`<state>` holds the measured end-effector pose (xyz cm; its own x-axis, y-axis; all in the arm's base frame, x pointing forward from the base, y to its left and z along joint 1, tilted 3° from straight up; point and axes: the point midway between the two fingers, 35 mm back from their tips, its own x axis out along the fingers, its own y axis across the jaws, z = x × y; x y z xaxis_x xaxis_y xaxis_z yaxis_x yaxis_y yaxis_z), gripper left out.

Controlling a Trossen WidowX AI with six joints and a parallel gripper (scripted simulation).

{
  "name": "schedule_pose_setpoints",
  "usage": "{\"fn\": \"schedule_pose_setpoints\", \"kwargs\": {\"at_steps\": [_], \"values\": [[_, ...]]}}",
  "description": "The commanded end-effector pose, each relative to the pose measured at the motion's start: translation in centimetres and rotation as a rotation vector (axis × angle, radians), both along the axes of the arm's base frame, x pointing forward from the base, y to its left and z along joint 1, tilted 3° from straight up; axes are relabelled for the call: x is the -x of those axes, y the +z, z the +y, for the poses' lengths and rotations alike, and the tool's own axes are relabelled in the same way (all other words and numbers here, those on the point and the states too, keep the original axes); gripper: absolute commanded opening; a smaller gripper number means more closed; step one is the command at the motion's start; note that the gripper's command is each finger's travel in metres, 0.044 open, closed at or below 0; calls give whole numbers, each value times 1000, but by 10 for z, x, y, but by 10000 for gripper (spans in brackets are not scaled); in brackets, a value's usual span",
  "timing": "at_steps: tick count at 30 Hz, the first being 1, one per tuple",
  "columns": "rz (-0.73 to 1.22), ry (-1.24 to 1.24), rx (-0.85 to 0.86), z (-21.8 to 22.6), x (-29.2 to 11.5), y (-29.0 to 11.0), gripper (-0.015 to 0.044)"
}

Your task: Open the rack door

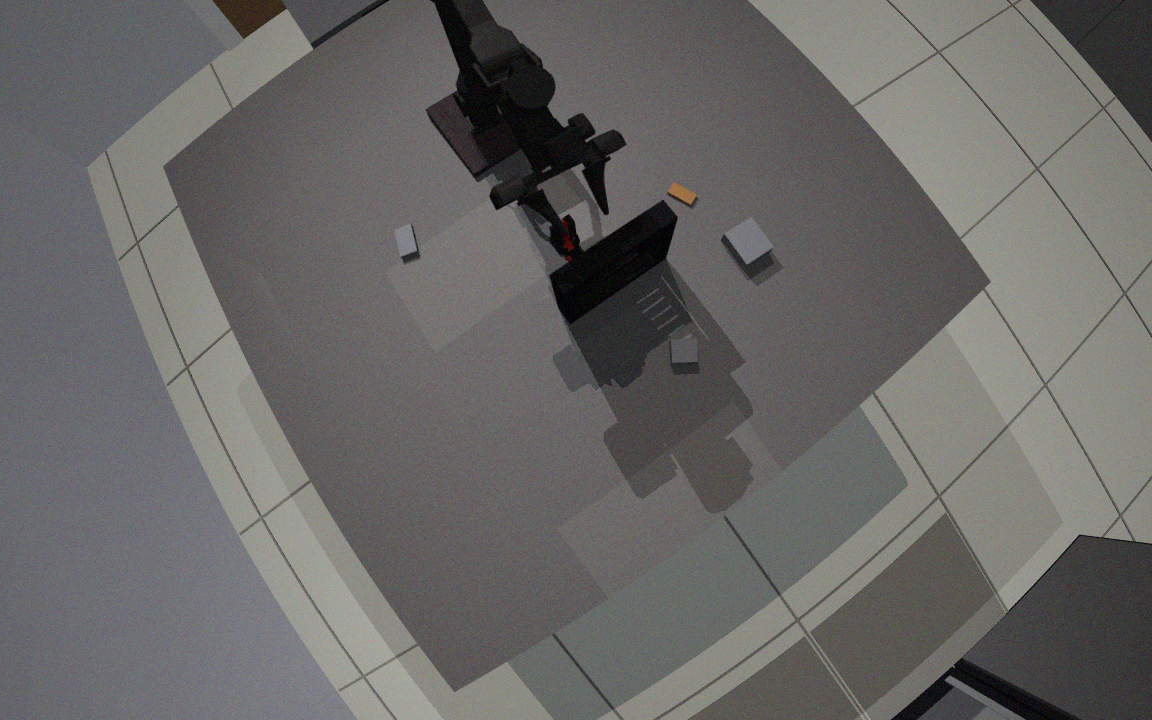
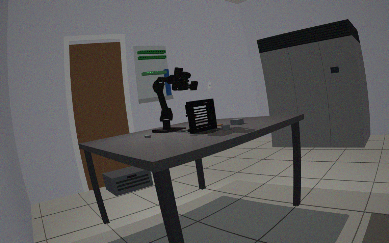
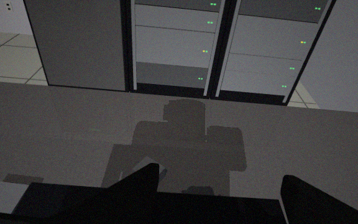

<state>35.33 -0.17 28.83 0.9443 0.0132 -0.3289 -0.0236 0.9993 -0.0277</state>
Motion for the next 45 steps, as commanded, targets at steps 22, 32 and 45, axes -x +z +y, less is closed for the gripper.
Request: {"fn": "schedule_pose_setpoints", "kwargs": {"at_steps": [22, 32, 45], "values": [[503, 28, 30, -7, -11, -33, 287], [707, 45, 31, -9, -4, -43, 287], [972, 73, 22, -12, 12, -51, 287]]}}
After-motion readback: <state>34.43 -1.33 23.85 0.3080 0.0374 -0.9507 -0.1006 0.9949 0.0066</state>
